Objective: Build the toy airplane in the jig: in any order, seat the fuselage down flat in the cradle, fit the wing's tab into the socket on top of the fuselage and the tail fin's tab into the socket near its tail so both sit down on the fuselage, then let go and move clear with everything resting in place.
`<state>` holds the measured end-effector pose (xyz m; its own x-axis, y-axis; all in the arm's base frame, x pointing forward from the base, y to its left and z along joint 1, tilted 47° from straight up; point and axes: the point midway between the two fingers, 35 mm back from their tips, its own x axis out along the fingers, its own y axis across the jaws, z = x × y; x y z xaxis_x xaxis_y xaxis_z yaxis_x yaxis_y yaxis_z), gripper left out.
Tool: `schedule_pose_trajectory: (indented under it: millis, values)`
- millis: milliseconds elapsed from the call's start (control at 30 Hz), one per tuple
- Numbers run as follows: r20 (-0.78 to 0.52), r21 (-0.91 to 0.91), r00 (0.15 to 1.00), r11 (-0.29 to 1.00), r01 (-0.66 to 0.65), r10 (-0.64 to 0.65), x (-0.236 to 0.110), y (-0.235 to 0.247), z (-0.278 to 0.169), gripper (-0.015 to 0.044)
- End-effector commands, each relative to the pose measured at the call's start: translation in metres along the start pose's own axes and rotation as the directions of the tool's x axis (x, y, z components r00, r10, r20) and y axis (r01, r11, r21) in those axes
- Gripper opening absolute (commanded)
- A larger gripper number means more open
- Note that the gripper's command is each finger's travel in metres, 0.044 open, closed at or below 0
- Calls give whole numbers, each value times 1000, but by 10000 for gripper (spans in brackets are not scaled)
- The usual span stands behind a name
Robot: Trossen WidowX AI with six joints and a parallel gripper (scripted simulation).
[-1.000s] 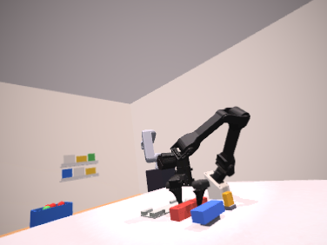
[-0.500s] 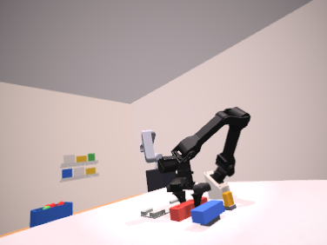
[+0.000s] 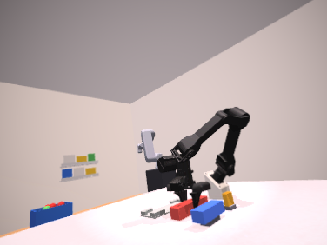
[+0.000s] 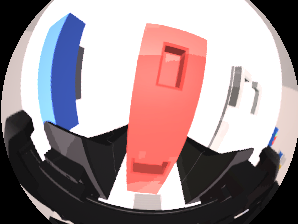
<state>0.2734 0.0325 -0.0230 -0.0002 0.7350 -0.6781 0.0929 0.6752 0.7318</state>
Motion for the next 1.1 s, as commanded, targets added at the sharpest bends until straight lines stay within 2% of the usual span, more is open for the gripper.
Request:
schedule_pose_trajectory:
  millis: [0,1067]
  values:
    - [11,-3,1000,1000,7,-7,-11,-2,5,0]
    - [10,-2,1000,1000,11,-11,-109,-2,4,0]
